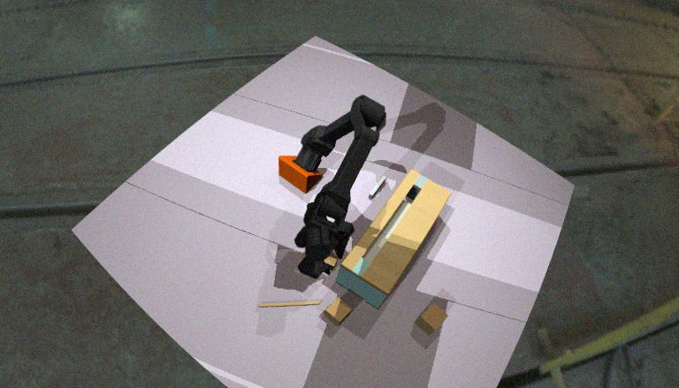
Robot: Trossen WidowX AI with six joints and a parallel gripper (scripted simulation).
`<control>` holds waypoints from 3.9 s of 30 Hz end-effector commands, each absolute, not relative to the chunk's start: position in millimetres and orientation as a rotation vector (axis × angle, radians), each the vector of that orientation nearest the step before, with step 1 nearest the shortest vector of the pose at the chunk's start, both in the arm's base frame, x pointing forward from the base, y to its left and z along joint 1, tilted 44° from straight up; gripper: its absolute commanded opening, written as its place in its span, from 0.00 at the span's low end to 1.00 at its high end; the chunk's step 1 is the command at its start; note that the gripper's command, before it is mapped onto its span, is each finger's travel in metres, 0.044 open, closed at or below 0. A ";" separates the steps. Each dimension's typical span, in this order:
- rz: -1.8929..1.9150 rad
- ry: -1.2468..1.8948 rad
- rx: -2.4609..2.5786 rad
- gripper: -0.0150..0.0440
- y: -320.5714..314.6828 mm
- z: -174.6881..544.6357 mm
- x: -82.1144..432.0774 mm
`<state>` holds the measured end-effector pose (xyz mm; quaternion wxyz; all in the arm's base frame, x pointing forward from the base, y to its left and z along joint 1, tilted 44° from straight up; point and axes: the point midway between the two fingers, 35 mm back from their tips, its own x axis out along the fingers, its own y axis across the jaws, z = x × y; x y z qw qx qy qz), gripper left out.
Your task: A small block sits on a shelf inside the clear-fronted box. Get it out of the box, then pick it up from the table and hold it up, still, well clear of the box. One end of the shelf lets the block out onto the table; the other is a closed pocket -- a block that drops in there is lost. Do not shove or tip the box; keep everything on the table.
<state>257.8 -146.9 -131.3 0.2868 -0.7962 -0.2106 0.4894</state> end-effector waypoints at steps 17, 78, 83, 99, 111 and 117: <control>1.292 -0.561 -2.160 0.25 -155.8 -123.7 259.2; 1.323 0.065 -1.832 0.25 -201.7 27.0 223.7; 1.323 0.065 -1.832 0.25 -201.7 27.0 223.7; 1.323 0.065 -1.832 0.25 -201.7 27.0 223.7; 1.323 0.065 -1.832 0.25 -201.7 27.0 223.7; 1.323 0.065 -1.832 0.25 -201.7 27.0 223.7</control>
